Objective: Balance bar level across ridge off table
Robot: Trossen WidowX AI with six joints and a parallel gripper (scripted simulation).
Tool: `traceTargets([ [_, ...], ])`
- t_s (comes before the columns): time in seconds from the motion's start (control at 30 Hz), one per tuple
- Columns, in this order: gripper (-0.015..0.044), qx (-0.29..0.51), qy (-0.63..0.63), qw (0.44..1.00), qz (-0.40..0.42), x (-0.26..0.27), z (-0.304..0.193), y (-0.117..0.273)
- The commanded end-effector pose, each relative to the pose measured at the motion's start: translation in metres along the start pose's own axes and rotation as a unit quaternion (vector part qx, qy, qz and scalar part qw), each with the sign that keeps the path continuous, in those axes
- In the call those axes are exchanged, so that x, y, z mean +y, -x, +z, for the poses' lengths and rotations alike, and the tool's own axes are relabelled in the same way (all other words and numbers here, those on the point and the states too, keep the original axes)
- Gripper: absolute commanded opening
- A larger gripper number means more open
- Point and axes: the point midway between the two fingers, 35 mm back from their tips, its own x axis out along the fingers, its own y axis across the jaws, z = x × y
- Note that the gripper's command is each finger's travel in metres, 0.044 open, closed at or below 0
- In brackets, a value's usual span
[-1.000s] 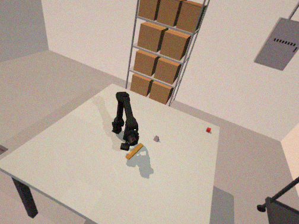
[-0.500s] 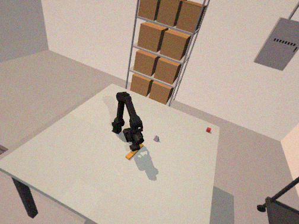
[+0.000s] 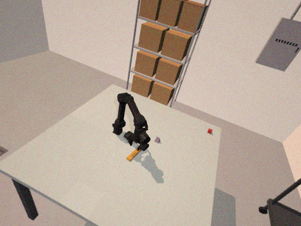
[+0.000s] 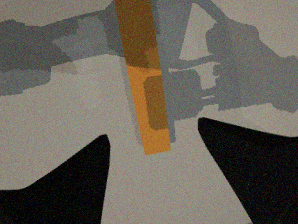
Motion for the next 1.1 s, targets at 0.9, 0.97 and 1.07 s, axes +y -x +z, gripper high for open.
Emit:
traceTargets([
  [0.9,0.0315,0.005,0.011,1.000,-0.004,-0.004,-0.002,-0.062],
  [0.97,0.0315,0.005,0.011,1.000,-0.004,-0.004,-0.002,-0.065],
  [1.07,0.0315,0.005,0.011,1.000,-0.004,-0.003,-0.002,-0.069],
])
